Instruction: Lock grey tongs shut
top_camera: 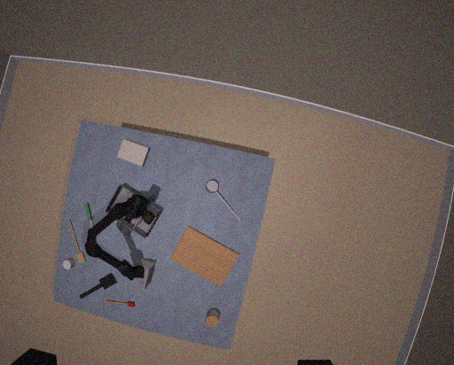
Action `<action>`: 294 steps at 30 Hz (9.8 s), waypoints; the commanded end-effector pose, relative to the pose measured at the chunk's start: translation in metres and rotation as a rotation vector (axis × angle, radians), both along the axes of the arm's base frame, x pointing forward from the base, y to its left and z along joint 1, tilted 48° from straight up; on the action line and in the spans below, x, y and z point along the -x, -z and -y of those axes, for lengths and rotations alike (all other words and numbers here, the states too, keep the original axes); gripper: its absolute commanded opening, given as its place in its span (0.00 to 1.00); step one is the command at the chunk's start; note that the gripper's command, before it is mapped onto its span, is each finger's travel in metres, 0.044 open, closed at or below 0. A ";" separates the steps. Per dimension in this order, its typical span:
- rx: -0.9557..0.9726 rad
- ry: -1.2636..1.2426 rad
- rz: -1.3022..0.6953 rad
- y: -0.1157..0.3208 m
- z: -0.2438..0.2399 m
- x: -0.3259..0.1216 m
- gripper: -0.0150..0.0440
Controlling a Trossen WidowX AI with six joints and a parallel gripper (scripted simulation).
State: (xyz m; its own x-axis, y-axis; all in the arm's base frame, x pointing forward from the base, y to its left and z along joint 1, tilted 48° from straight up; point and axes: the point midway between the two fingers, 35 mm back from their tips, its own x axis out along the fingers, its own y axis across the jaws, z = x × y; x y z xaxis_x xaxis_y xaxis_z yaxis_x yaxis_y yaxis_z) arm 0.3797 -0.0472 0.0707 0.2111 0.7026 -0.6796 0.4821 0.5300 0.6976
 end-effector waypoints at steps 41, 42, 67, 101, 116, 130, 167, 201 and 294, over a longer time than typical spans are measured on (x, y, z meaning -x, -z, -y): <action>-0.001 0.002 -0.003 -0.066 0.070 0.021 0.00; -0.001 0.002 -0.003 -0.066 0.070 0.021 0.00; 0.087 -0.227 0.233 -0.008 0.129 0.029 0.00; 0.216 -0.668 0.680 0.102 0.217 0.084 0.00; 0.302 -0.908 0.905 0.146 0.255 0.143 0.00; 0.369 -1.149 1.142 0.189 0.279 0.209 0.00; 0.455 -1.522 1.155 0.230 0.290 0.257 0.00; 0.654 -1.847 0.651 0.224 0.295 0.253 0.00; 0.746 -1.903 0.483 0.213 0.293 0.253 0.00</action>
